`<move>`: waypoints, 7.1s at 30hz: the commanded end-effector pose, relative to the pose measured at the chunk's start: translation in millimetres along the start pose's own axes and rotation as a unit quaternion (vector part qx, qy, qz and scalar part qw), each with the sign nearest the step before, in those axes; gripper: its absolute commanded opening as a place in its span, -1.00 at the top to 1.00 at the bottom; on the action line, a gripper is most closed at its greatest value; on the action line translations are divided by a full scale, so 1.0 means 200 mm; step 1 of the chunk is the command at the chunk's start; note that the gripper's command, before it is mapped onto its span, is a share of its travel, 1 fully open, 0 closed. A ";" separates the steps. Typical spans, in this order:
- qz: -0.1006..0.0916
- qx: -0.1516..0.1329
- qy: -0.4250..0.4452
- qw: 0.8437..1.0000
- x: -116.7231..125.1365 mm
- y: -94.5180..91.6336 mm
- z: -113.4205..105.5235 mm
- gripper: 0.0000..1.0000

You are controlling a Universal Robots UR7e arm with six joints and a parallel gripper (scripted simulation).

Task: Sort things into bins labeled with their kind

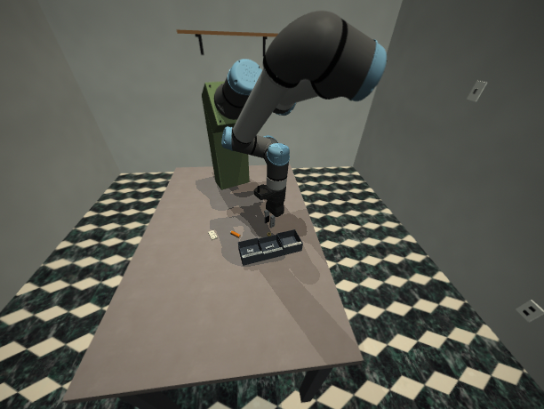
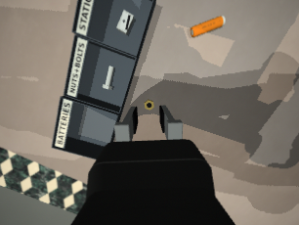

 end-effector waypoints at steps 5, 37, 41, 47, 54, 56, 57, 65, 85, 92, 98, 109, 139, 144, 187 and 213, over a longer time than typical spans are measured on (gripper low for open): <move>0.006 0.003 -0.128 0.992 0.02 0.00 -0.01 -0.27; 0.011 0.010 -0.526 0.851 0.02 0.00 -0.01 -0.27; 0.012 0.009 -0.547 0.837 0.02 0.00 -0.01 -0.27; 0.012 0.009 -0.547 0.837 0.02 0.00 -0.01 -0.27; 0.012 0.009 -0.547 0.837 0.02 0.00 -0.01 -0.27; 0.012 0.009 -0.547 0.837 0.02 0.00 -0.01 -0.27; 0.012 0.009 -0.547 0.837 0.02 0.00 -0.01 -0.27; 0.012 0.009 -0.547 0.837 0.02 0.00 -0.01 -0.27; 0.012 0.009 -0.547 0.837 0.02 0.18 -0.01 -0.27; 0.012 0.009 -0.547 0.837 0.01 0.28 -0.01 -0.27; 0.012 0.009 -0.547 0.837 0.01 0.28 -0.01 -0.27; 0.012 0.009 -0.547 0.837 0.01 0.34 -0.01 -0.27; 0.012 0.009 -0.547 0.837 0.01 0.34 -0.01 0.32; 0.012 0.009 -0.547 0.837 0.01 0.34 -0.01 0.32; 0.012 0.009 -0.547 0.837 0.02 0.04 -0.01 0.32; 0.017 0.008 -0.390 0.921 -0.24 0.00 0.13 0.32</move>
Point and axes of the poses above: the point where the finger pads meet when closed, its own y axis out along the fingers, its own x axis across the jaws, z = x × y, the point moved 3 cm from there along -y, back along the fingers, and after that the axes turned 9 degrees about y, right-handed, at the moved point
